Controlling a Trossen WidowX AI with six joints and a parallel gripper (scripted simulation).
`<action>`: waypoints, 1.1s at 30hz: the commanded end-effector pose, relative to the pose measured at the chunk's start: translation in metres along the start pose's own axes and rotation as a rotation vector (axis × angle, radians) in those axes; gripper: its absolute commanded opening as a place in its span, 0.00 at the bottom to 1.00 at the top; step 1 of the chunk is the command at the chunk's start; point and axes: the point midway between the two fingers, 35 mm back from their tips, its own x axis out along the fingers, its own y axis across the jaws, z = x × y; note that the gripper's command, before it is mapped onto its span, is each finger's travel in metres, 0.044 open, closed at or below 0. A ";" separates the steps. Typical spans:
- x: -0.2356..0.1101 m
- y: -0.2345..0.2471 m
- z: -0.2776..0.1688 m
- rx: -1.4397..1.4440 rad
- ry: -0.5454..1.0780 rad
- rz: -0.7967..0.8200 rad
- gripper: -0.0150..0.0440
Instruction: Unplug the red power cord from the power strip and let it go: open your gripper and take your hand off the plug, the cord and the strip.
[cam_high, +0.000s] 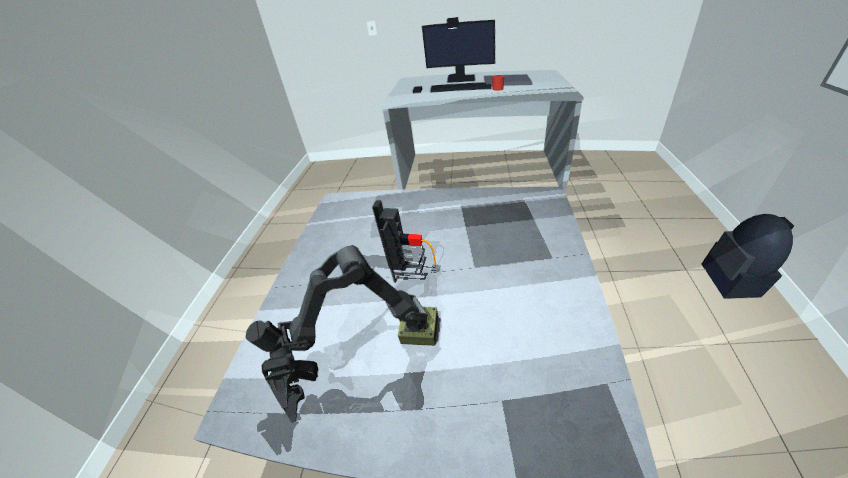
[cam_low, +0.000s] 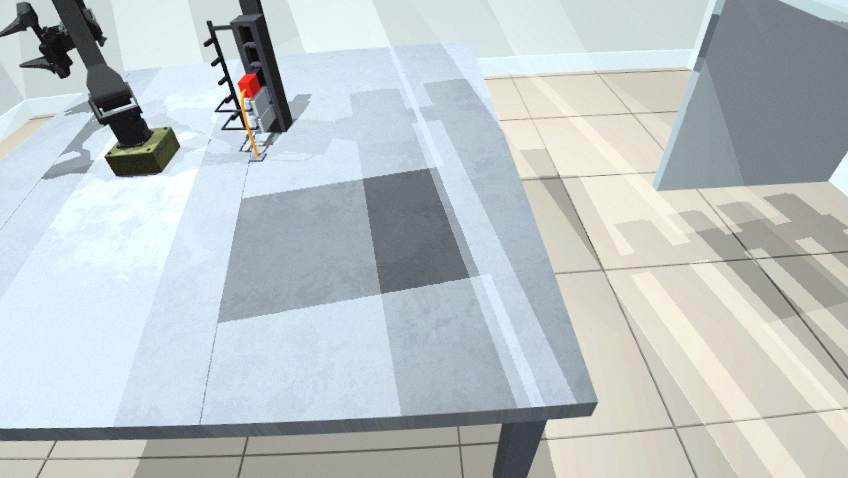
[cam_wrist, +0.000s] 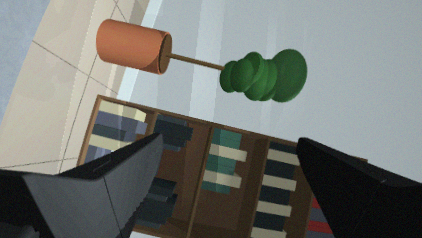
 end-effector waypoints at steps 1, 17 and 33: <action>0.000 0.000 0.000 0.002 0.002 0.001 0.89; -0.095 0.005 -0.056 0.421 0.385 0.054 0.53; -0.260 0.004 -0.083 0.986 0.967 -0.111 0.53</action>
